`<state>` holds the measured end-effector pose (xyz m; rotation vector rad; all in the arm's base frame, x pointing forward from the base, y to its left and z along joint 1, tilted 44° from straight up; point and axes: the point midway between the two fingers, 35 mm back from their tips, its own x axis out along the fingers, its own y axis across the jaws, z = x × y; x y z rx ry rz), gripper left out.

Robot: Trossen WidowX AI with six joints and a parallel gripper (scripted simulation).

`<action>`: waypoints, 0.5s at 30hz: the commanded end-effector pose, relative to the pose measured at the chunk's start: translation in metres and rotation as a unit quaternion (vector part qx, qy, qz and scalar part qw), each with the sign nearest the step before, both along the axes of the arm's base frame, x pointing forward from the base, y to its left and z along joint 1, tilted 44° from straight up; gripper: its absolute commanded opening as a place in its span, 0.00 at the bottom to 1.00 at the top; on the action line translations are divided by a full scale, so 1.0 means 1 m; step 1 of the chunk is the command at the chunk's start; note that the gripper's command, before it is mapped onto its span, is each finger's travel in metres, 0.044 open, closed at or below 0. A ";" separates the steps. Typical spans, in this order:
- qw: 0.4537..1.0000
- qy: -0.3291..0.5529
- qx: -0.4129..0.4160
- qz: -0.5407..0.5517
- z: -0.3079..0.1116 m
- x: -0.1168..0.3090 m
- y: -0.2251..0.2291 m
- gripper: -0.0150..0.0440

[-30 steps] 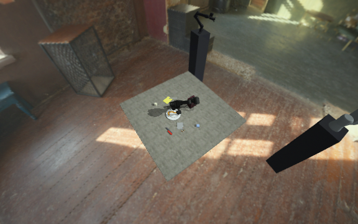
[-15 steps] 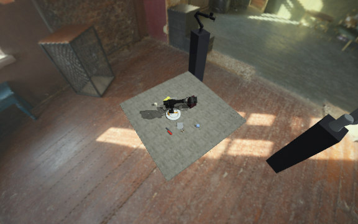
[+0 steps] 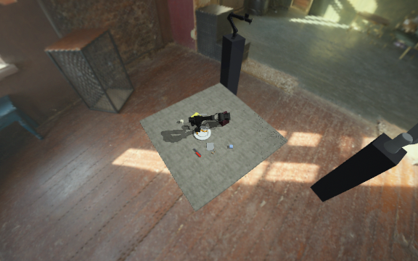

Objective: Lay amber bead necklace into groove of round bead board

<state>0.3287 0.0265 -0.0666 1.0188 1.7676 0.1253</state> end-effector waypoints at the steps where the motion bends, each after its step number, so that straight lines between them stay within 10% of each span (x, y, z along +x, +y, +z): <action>1: 1.000 -0.002 0.000 -0.002 0.000 0.001 -0.001 0.68; 15: 1.000 0.003 0.001 -0.002 -0.016 -0.002 0.013 0.68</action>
